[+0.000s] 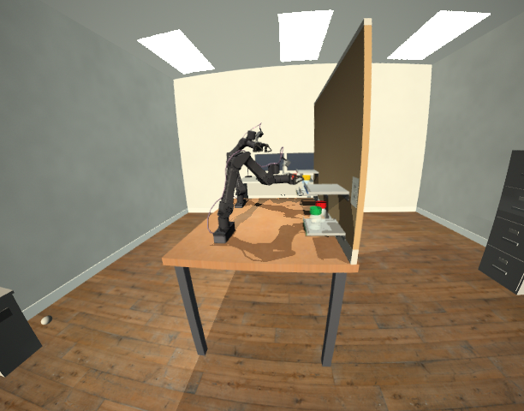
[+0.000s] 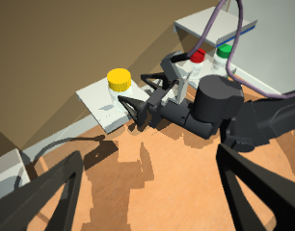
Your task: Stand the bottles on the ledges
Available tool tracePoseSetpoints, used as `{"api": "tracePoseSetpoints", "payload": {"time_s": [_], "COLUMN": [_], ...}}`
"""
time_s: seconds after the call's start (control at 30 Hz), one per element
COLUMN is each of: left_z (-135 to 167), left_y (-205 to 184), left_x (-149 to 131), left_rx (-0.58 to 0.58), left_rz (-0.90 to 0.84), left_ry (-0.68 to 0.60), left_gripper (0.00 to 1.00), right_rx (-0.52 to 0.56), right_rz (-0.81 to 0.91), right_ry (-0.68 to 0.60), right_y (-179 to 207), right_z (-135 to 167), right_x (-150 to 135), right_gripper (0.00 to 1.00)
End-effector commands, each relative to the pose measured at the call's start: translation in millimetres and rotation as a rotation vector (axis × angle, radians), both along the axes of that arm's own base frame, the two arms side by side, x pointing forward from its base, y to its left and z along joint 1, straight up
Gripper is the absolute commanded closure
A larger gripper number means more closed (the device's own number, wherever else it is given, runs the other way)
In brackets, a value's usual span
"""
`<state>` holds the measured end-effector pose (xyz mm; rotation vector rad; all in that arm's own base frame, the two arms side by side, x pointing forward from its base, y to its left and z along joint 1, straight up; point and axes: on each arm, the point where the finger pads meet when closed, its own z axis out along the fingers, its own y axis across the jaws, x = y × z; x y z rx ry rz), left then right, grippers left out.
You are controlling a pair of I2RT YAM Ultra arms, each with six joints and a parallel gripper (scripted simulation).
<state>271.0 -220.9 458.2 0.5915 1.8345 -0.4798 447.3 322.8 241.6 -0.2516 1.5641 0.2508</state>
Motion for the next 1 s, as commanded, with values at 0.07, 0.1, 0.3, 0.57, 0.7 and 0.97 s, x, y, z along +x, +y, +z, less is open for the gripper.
{"api": "tracePoseSetpoints", "payload": {"time_s": [0.07,0.1,0.3,0.57,0.7,0.97], "left_z": [4.4,4.4,4.4,17.3,16.3,-38.9], "left_y": [2.0,2.0,2.0,-4.6,-22.0,-59.0], "left_x": [-3.3,-3.3,-3.3,17.6,55.2,106.9], "left_rx": [-0.003,-0.003,-0.003,-0.057,-0.117,-0.158], "left_rz": [0.003,0.003,0.003,0.065,0.164,0.31], "left_ry": [-0.002,-0.002,-0.002,-0.072,-0.151,-0.202], "left_gripper": [0.0,0.0,0.0,0.0,0.0,0.0], "right_rx": [0.035,0.035,0.034,-0.001,-0.043,-0.035], "right_rz": [-0.007,-0.007,-0.008,-0.013,-0.018,-0.089], "right_ry": [-0.046,-0.045,-0.03,0.005,0.048,0.054], "right_y": [-19.3,-22.0,-24.3,-33.6,-62.5,-154.5], "right_z": [23.9,23.5,19.4,11.2,16.0,72.2], "right_x": [-57.2,-64.7,-68.7,-67.4,-68.2,-66.7], "right_gripper": [0.11,0.11,0.11,0.11,0.11,0.11]}}
